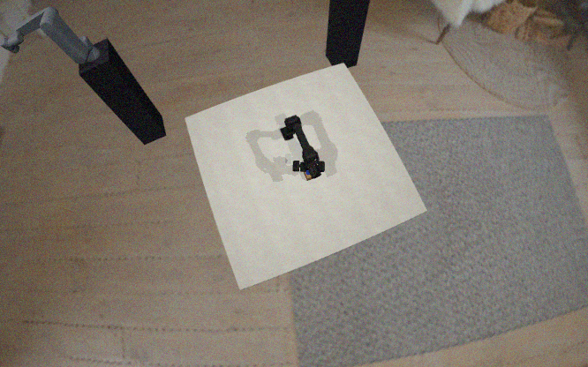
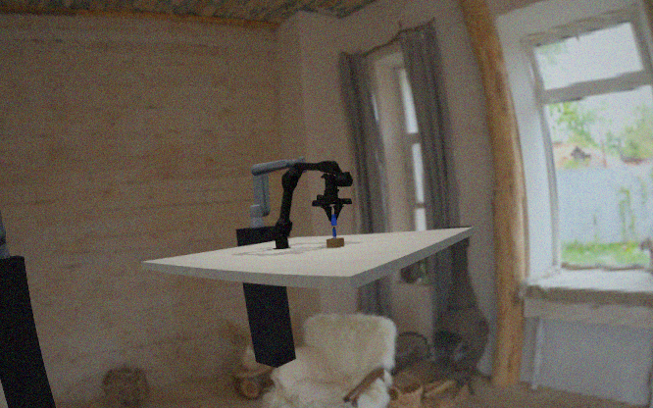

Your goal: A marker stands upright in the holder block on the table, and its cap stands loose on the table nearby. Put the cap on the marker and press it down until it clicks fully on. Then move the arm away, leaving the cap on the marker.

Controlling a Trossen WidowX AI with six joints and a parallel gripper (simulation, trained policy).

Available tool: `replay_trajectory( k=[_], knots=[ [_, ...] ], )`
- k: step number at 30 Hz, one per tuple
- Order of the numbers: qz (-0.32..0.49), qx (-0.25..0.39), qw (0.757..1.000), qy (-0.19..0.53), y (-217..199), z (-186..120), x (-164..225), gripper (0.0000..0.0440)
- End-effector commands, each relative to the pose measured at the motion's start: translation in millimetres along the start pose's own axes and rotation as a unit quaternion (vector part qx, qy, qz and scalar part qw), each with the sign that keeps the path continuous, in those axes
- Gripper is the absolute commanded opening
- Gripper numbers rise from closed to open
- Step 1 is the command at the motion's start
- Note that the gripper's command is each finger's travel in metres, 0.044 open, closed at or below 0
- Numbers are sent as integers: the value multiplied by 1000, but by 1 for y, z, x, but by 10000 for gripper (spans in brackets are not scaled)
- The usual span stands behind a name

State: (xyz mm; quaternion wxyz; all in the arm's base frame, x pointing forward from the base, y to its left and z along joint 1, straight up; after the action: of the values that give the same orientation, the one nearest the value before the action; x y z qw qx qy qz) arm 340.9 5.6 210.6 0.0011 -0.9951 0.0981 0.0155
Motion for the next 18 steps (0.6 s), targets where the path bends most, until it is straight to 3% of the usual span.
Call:
replay_trajectory(
  k=[1,18],
  knots=[
    [-5,2,1000,-2,-9,-5,-7,0],
    [-22,-3,999,-27,-18,9,-17,0]
  ],
)
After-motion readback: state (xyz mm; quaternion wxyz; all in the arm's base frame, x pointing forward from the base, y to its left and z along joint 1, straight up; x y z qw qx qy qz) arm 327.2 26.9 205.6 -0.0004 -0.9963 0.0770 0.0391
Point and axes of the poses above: the point midway between the two fingers, 35 mm back from their tips, its own z axis out along the fingers, its own y axis across the jaws, x = y × z, the point moved 4 cm from there along -z, back along the fingers, and after that the axes turned 12 degrees about -z, right-handed, at the moved point
